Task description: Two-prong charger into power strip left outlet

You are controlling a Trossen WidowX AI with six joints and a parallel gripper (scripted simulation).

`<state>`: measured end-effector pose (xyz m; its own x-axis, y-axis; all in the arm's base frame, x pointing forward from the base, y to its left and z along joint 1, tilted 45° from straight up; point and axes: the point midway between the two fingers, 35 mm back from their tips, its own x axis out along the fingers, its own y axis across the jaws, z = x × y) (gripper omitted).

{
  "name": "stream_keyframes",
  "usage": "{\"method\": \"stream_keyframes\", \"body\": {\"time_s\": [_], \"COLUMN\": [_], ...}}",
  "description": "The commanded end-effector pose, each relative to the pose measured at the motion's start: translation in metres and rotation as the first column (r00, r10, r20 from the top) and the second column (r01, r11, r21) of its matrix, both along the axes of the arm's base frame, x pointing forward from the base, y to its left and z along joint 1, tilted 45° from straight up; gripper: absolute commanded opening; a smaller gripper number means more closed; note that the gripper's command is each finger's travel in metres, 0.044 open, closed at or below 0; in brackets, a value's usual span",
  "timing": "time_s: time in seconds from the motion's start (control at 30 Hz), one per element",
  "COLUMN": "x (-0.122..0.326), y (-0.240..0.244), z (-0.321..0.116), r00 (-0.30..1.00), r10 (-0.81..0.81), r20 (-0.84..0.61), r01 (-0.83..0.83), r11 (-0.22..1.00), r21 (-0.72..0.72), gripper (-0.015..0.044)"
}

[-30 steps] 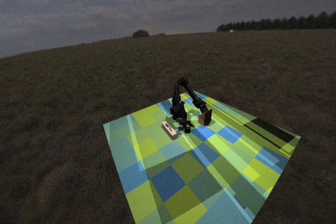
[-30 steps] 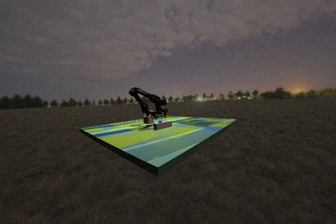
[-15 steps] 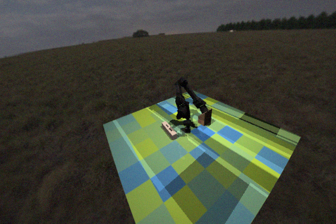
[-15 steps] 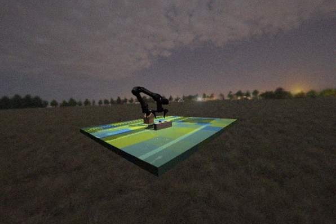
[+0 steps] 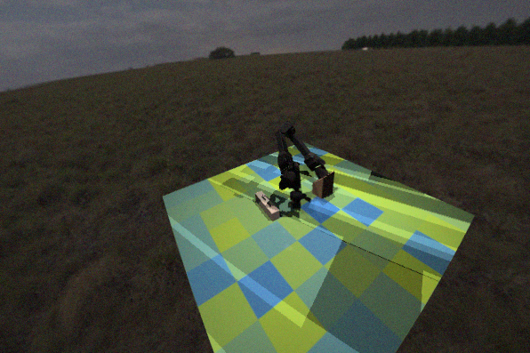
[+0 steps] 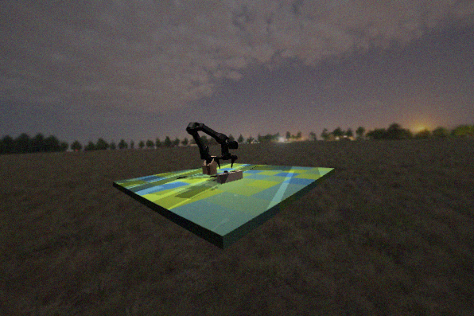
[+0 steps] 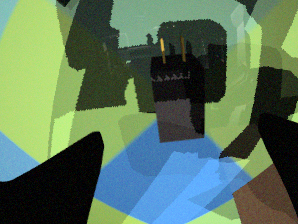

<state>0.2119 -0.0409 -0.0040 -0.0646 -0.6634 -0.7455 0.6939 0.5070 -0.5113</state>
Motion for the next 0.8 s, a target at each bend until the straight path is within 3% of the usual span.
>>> {"method": "stream_keyframes", "body": {"time_s": [0.0, 0.77], "x": [0.000, 0.000], "y": [-0.004, -0.030], "z": [-0.003, -0.030], "r00": [1.000, 1.000], "r10": [0.003, 0.003], "r20": [-0.002, -0.002], "r01": [-0.003, -0.003], "r11": [1.000, 1.000], "r21": [-0.006, -0.006], "gripper": [0.0440, 0.0440]}}
